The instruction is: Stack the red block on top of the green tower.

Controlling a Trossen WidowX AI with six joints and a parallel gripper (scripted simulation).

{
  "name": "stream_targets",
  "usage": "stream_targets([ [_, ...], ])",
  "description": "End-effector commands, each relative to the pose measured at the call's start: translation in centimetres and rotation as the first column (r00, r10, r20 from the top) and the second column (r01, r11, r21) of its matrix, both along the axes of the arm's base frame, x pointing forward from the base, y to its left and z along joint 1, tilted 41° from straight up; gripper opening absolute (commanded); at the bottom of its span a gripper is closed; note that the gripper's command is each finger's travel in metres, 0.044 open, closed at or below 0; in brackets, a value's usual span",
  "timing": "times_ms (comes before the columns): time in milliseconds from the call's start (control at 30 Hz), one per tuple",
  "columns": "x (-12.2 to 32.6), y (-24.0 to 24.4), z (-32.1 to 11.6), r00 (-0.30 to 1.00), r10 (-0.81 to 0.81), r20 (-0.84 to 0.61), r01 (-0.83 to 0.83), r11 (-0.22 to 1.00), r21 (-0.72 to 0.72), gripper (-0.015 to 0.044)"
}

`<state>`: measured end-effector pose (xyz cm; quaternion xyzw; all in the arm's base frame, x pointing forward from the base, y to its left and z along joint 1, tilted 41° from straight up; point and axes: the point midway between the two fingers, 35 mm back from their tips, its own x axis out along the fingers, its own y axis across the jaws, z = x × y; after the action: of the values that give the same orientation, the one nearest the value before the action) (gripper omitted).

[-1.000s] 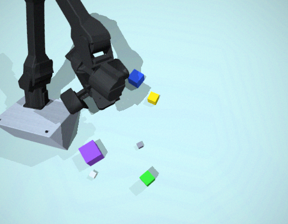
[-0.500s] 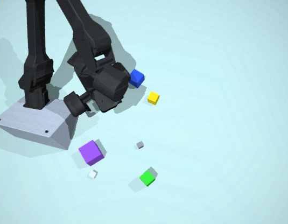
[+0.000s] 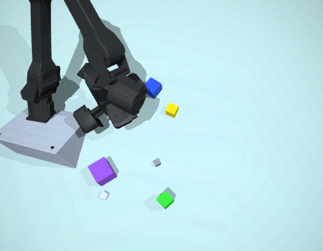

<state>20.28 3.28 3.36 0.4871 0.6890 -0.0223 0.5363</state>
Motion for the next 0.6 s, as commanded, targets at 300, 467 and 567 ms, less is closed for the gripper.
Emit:
stream_targets([
  [300,0.04,0.07,0.02,1.000,-0.004,-0.001,0.004,1.000,0.005,0.0361],
  [467,0.04,0.07,0.02,1.000,-0.004,-0.001,0.004,1.000,0.005,0.0230],
  [567,0.04,0.07,0.02,1.000,-0.004,-0.001,0.004,1.000,0.005,0.0151],
])
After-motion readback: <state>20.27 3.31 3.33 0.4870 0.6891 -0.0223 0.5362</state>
